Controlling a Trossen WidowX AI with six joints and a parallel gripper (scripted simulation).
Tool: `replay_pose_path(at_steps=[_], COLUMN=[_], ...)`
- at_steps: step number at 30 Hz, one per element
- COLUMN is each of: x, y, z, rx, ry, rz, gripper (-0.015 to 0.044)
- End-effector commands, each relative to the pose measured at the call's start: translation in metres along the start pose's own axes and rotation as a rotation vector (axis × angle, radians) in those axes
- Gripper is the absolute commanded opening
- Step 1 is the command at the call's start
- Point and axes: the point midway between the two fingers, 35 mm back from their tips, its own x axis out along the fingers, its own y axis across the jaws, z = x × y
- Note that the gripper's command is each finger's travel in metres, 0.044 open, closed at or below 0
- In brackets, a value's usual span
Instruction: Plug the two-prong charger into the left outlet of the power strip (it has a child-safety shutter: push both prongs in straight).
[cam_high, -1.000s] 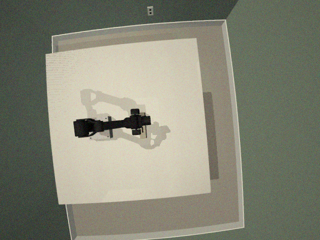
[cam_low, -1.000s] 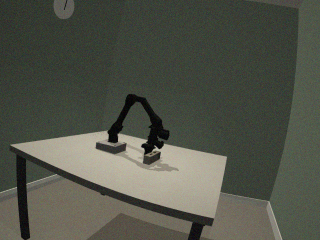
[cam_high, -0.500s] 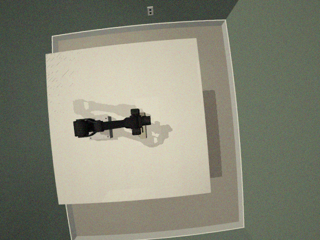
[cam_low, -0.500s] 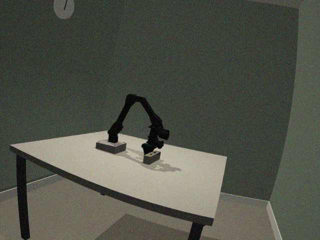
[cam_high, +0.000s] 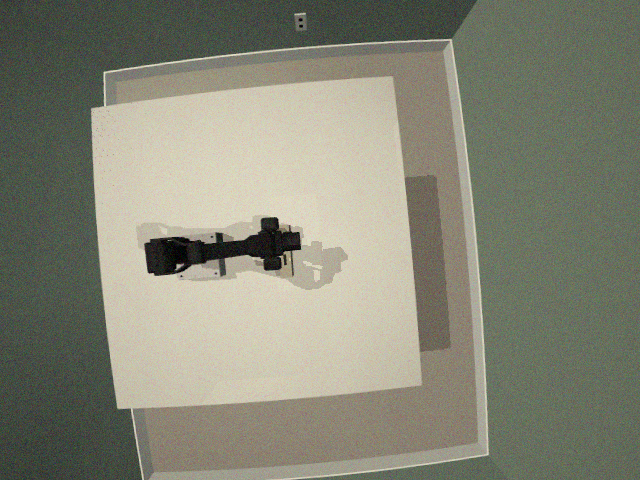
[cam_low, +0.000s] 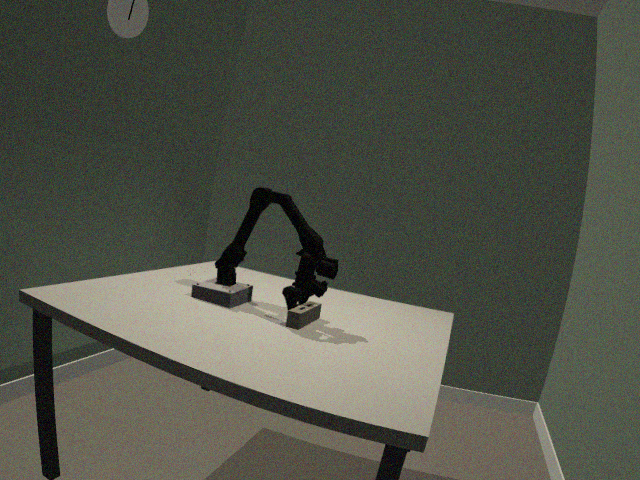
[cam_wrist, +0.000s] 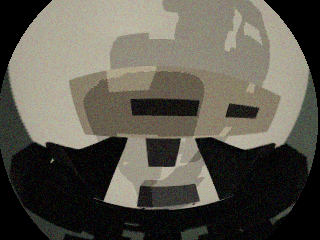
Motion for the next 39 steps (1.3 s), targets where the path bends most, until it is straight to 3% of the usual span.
replay_pose_path(at_steps=[1,39], x=[0.001,0.0023], y=[0.0001,0.0001], z=[-0.0025,-0.0113], rx=[0.0,0.0], ry=[-0.001,-0.032], rz=[0.0,0.0], gripper=[0.044,0.044])
